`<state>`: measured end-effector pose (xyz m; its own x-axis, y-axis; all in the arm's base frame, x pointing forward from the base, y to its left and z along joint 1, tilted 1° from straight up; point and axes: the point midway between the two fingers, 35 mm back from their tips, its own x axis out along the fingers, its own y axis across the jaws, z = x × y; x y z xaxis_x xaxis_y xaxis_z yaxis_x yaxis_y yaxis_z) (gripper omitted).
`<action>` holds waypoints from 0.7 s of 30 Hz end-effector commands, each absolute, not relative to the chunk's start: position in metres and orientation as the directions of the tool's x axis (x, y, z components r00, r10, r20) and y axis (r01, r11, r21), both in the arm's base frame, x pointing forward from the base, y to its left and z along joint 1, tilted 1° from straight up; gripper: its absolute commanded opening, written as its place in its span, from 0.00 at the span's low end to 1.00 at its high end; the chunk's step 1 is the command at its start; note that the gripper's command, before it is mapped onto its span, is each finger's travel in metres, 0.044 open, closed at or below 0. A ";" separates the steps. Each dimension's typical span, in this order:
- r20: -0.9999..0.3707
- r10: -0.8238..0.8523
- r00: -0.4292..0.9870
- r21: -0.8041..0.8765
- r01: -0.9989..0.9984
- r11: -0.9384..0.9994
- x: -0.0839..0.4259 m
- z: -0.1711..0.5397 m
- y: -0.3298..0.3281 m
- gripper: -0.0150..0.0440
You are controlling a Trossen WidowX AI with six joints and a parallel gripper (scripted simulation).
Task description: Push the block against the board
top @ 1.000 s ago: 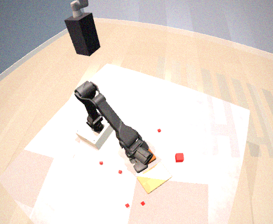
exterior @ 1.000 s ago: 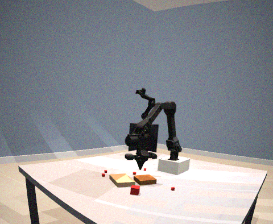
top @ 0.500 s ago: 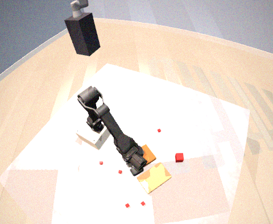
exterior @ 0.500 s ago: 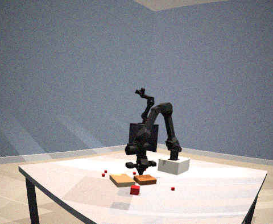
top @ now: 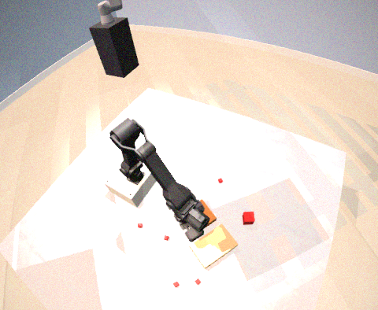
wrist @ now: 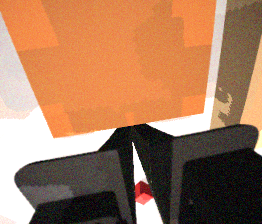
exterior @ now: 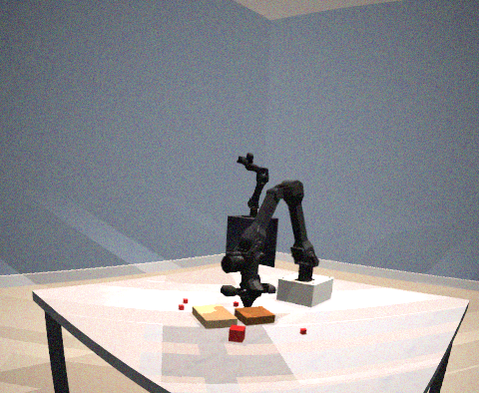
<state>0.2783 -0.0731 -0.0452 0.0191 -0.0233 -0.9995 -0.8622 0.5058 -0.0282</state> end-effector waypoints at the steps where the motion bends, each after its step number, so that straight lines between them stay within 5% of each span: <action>1: -1.000 -0.024 0.021 -0.030 -0.861 0.508 0.282 -0.045 -0.068 0.25; 21: -0.999 -0.026 0.019 -0.030 -0.861 0.508 0.268 -0.045 -0.093 0.25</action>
<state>0.2700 -0.0902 -0.0451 0.0146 -0.0299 -0.9994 -0.8588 0.5116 -0.0279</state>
